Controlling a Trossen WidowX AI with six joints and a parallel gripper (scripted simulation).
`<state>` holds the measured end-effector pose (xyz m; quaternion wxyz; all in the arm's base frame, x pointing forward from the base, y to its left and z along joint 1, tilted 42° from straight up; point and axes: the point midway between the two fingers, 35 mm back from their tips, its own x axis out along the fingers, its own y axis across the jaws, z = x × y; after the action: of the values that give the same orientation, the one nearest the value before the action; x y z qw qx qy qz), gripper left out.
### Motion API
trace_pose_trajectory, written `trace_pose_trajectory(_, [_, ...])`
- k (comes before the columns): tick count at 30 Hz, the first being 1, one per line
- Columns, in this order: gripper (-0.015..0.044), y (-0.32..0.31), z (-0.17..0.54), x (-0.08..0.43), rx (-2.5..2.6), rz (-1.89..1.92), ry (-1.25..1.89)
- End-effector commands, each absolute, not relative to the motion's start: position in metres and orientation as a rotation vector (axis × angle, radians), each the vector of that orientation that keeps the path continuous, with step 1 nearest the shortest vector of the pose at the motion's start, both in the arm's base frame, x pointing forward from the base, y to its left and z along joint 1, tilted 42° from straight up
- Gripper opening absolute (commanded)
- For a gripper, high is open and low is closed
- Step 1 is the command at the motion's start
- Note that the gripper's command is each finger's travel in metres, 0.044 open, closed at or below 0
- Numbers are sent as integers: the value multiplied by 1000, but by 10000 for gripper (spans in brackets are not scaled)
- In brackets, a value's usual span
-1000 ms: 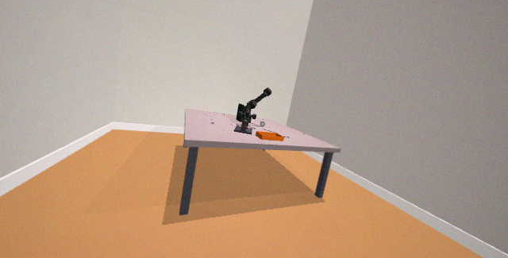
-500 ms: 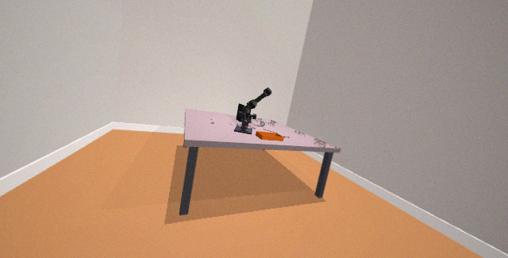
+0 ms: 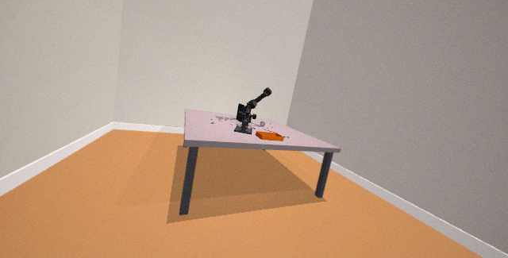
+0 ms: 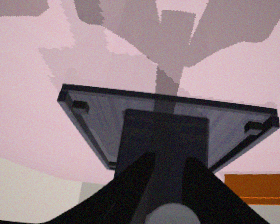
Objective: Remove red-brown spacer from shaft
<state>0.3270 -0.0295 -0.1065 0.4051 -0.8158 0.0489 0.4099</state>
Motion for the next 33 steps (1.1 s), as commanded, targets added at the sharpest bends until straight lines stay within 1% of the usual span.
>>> trace_pose_trajectory(1, [0, -31, -106, 330, -2066, 1026, 123])
trace_pose_trajectory(33, [0, -32, -106, 333, -2067, 1026, 123])
